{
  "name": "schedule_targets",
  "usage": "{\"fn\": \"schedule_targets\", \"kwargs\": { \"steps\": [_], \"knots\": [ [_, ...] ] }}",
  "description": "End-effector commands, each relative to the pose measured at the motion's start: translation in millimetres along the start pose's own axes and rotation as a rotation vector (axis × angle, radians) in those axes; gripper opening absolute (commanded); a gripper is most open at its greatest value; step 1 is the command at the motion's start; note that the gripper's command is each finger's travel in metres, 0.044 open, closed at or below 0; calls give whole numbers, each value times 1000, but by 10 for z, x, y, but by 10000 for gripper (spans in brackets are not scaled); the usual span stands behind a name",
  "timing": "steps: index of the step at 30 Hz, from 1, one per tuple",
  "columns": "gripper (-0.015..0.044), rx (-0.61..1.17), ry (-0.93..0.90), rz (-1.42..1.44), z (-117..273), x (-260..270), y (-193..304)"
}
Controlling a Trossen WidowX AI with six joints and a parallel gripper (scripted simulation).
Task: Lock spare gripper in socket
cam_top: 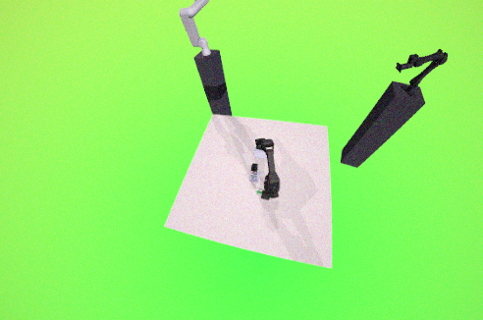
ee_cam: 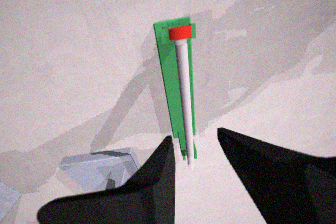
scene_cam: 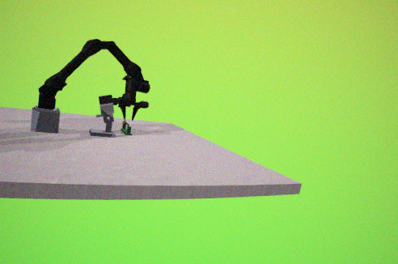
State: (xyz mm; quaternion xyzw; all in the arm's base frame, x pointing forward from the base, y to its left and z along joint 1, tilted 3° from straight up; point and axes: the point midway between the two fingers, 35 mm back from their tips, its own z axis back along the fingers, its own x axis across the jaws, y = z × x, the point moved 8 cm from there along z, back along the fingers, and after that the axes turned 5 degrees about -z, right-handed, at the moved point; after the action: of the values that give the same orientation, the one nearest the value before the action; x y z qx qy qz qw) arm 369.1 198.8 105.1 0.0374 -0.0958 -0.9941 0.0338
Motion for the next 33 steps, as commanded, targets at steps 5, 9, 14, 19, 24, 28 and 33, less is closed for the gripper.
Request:
{"fn": "schedule_targets", "kwargs": {
  "steps": [5,9,14,19,24,28,33],
  "knots": [
    [180,4,-2,-3,-153,10,-41],
    [180,4,-3,-3,-216,12,-60],
    [180,4,-3,-3,-295,15,-84],
    [180,4,-3,-3,-374,20,-106],
    [180,4,-3,-3,-453,27,-128],
    [180,4,-3,-3,-506,32,-142],
    [180,4,-3,-3,-508,32,-143]
  ]
}}
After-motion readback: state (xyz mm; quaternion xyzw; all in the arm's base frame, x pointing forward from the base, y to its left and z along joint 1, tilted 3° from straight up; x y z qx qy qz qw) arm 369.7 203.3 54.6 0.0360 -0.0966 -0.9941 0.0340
